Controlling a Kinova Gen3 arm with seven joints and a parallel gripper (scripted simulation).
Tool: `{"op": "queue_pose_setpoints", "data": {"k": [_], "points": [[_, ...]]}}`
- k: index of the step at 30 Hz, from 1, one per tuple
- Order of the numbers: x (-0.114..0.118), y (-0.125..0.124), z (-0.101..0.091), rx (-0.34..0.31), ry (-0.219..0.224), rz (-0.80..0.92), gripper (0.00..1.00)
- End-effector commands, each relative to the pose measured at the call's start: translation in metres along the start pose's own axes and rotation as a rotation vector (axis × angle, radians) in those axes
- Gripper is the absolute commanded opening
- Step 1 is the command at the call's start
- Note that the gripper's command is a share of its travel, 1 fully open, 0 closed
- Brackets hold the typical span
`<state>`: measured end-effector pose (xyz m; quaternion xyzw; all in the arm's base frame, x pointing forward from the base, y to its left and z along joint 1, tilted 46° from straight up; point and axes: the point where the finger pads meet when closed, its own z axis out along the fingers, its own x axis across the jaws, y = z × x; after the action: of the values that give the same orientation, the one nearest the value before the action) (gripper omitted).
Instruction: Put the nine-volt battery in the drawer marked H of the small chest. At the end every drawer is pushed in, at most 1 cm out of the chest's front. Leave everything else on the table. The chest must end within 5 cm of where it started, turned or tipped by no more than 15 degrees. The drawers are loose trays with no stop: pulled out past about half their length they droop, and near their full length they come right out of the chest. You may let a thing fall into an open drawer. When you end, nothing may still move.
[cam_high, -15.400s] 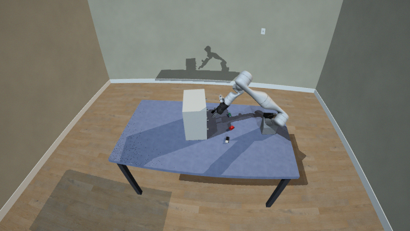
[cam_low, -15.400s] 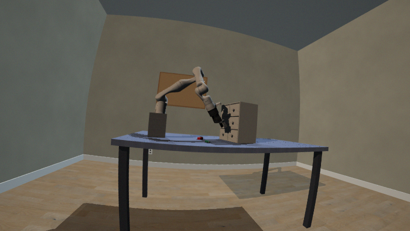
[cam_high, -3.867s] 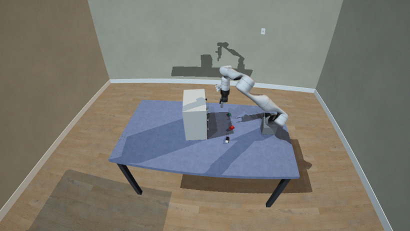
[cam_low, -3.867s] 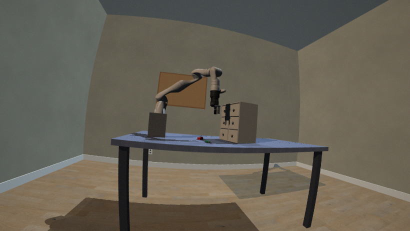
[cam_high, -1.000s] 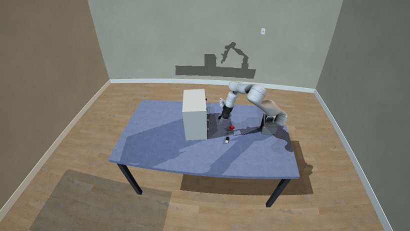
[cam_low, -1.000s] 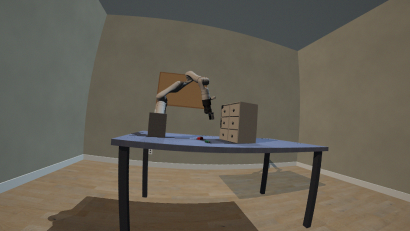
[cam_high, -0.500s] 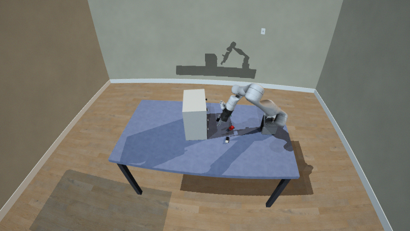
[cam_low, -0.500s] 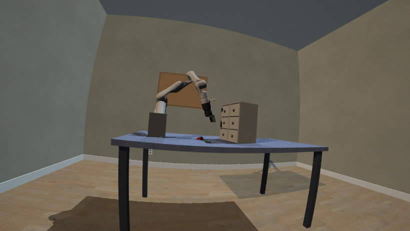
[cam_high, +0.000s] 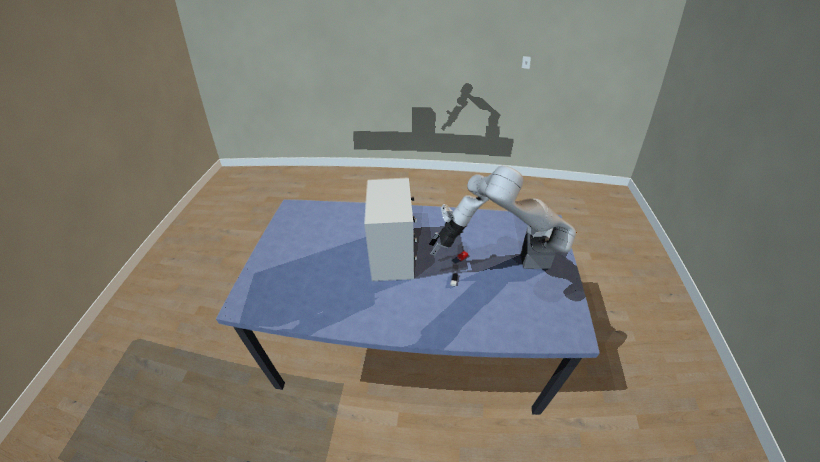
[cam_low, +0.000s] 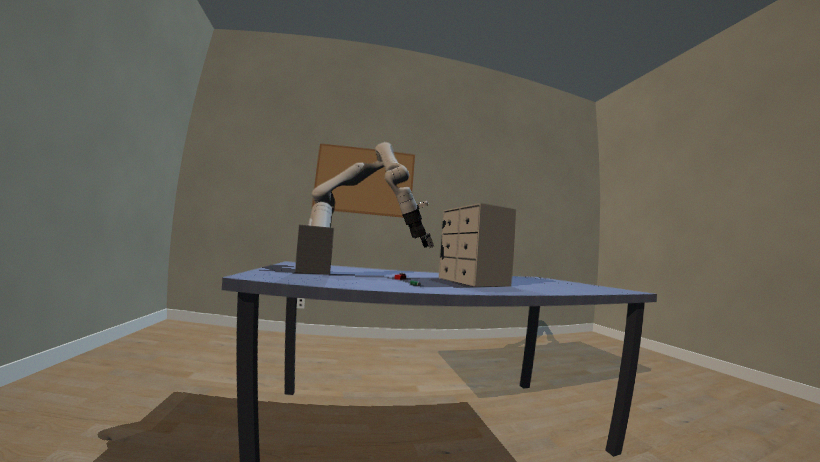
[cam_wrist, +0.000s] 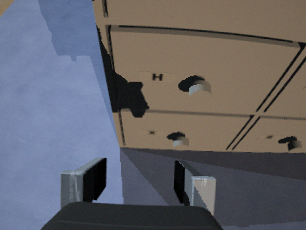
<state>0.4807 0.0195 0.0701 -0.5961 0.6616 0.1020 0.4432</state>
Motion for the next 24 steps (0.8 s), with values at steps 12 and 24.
{"op": "queue_pose_setpoints", "data": {"k": [12,24], "points": [[0.004,0.002,0.015,0.065,0.006,0.012,1.00],[0.004,0.001,0.023,0.104,0.007,0.012,1.00]]}}
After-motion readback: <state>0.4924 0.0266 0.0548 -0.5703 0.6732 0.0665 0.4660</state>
